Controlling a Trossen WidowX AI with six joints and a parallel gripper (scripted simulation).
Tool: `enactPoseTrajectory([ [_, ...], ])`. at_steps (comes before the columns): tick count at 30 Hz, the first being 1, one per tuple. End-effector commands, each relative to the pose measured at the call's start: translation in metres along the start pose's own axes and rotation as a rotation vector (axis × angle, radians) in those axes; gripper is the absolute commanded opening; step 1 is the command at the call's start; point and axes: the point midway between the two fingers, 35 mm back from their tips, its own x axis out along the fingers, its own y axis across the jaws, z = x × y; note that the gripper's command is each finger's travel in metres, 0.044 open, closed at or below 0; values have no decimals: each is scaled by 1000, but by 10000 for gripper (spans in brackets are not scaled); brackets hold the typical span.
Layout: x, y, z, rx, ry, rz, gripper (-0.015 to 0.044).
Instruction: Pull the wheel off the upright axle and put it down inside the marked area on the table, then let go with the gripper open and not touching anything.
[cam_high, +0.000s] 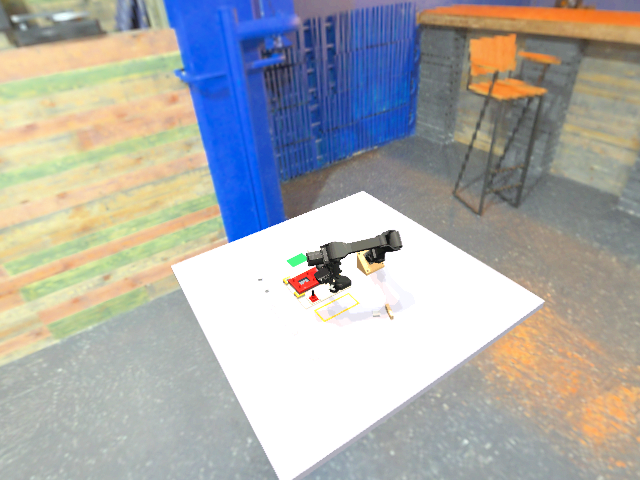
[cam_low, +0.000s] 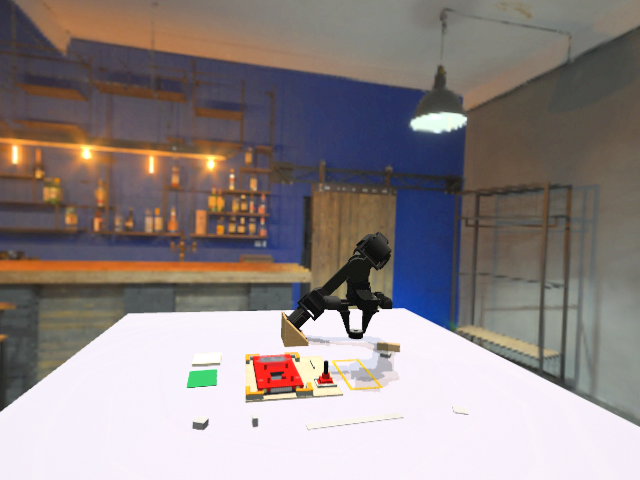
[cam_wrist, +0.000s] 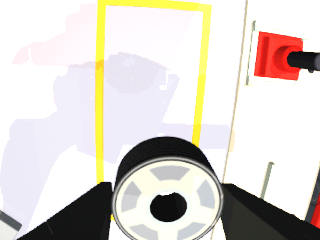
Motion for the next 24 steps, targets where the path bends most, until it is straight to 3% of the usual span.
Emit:
enactPoseTrajectory([
  [1,1,4,-5,10,3,5,0],
  [13,28,3,-4,10,2,5,0],
  [24,82,4,-3,9,1,5,0],
])
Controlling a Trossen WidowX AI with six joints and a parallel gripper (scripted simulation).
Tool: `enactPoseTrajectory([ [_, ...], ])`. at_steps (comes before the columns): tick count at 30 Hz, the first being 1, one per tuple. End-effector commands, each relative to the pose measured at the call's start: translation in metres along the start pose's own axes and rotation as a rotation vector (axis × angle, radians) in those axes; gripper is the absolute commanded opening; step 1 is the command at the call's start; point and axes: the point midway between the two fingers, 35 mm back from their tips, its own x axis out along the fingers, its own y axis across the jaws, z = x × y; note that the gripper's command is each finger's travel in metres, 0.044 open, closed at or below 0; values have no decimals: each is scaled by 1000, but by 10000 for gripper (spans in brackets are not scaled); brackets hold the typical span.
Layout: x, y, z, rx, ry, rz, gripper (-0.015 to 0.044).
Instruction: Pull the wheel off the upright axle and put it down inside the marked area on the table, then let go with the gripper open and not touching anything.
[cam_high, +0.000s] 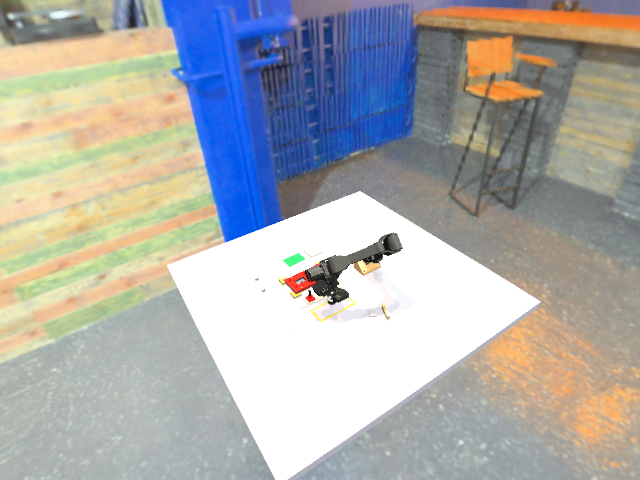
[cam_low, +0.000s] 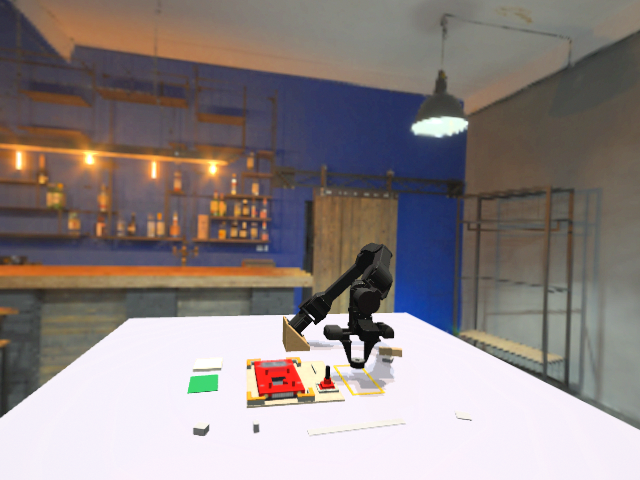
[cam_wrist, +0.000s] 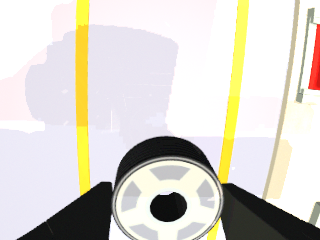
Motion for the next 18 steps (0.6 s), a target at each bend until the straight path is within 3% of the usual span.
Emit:
enactPoseTrajectory([
  [1,20,0,-3,7,3,7,0],
  [9,37,2,-5,7,3,11,0],
  [18,34,2,-4,-1,5,6,236],
])
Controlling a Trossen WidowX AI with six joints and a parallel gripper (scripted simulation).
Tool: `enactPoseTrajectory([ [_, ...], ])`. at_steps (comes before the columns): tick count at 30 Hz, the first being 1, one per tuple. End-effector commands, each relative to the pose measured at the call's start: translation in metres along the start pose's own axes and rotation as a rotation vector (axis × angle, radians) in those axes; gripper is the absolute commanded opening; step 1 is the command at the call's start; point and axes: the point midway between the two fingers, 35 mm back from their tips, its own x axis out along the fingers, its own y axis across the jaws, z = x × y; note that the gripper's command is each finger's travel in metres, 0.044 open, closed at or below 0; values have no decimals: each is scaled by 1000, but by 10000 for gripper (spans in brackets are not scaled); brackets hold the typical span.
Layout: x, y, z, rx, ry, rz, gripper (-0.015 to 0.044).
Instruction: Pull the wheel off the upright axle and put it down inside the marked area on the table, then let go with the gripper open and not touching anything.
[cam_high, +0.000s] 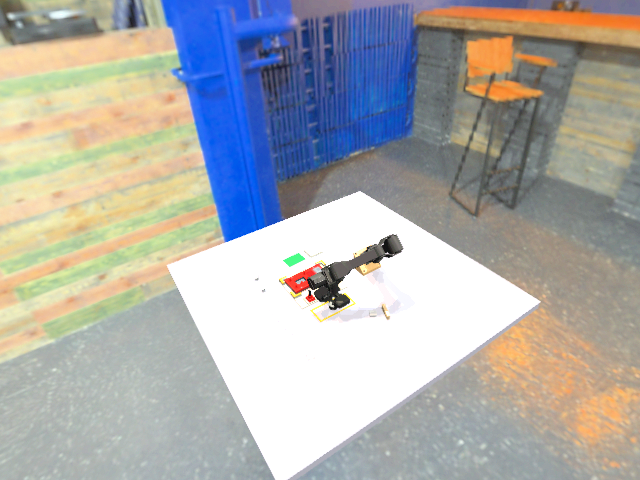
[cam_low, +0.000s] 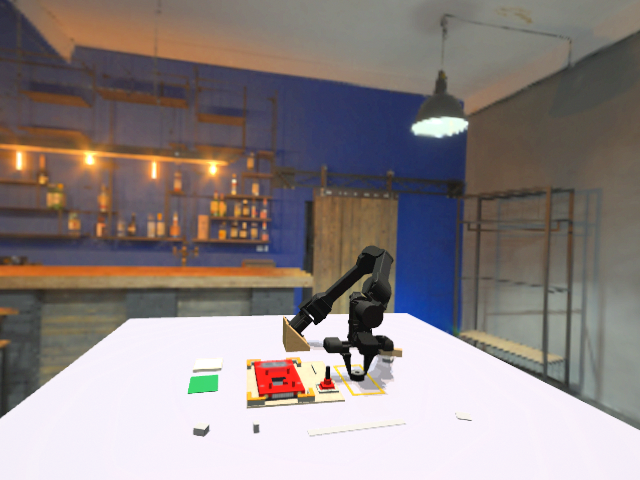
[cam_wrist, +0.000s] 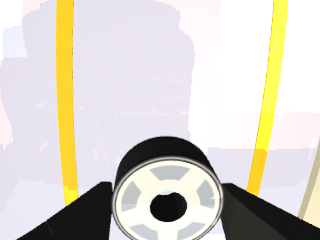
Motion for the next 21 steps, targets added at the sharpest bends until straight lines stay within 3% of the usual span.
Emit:
enactPoseTrajectory([
  [1,0,0,0,-2,0,0,263],
  [3,-7,0,1,-2,0,-1,300],
  [9,-58,-1,0,5,-1,2,300],
  [12,-60,-1,0,6,-1,3,300],
  [13,-53,-3,-1,13,-4,4,326],
  [17,-79,-24,-33,14,-3,-10,431],
  [21,-102,-38,-75,11,3,-3,440],
])
